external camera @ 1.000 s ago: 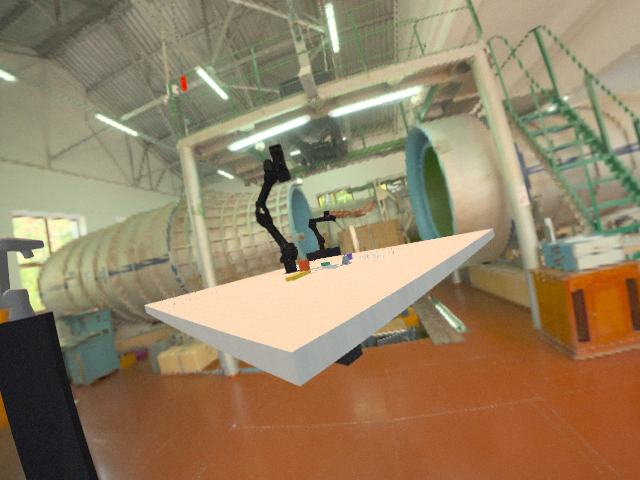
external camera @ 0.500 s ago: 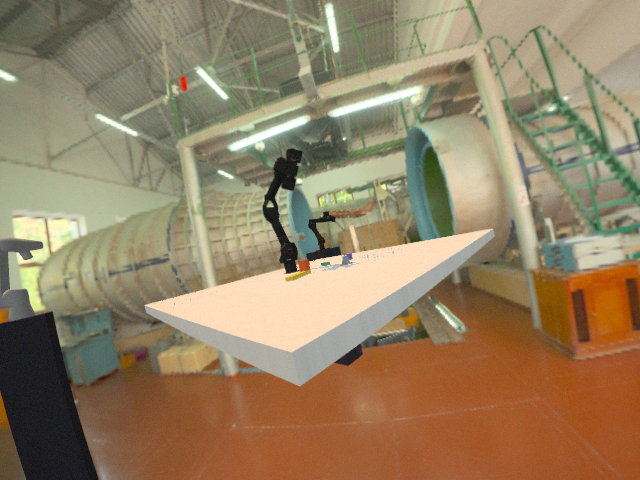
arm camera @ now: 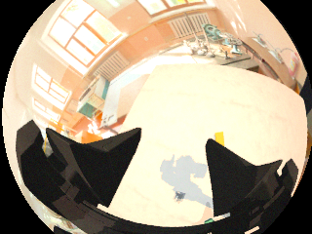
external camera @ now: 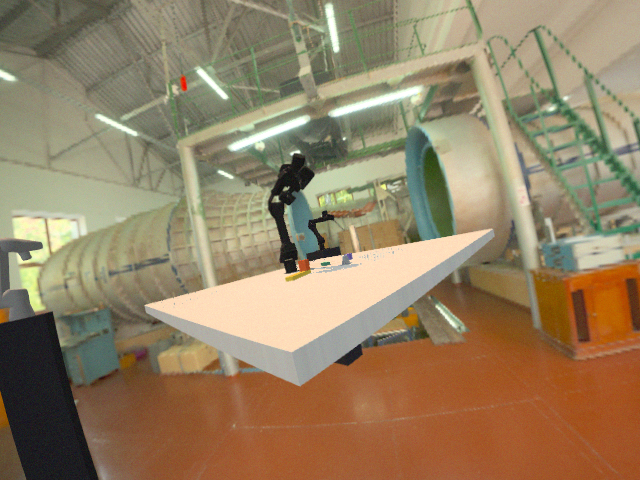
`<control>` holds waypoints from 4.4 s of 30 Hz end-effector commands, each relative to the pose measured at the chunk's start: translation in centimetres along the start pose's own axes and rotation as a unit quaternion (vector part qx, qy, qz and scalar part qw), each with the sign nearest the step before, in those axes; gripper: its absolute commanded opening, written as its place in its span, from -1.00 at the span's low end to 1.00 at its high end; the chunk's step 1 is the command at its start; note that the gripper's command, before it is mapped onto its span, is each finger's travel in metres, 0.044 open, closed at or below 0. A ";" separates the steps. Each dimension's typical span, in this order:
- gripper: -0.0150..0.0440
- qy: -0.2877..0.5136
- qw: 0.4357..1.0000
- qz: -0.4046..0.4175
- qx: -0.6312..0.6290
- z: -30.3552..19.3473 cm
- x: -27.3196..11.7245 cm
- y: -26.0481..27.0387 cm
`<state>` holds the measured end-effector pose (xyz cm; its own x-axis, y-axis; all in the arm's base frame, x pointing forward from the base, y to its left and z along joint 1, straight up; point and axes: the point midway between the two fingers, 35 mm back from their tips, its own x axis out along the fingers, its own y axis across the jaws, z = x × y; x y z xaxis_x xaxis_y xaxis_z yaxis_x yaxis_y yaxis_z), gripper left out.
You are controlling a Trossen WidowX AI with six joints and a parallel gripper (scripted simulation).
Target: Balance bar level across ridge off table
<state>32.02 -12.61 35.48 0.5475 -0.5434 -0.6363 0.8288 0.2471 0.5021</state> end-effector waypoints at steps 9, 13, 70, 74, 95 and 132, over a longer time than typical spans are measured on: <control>0.58 0.145 0.975 -0.130 -0.110 -3.1 7.8 -5.8; 0.58 0.200 0.958 -0.161 -0.129 -3.9 9.6 -8.0; 0.58 0.354 0.899 -0.211 -0.146 -12.9 20.7 -19.4; 0.58 0.354 0.899 -0.211 -0.146 -12.9 20.7 -19.4; -0.09 0.352 0.900 -0.212 -0.145 -12.8 20.7 -19.4; -0.49 0.353 0.900 -0.211 -0.146 -8.3 15.6 -15.5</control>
<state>28.51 -18.22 11.57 0.0121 -0.0111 -0.9999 0.9202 0.3914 0.0068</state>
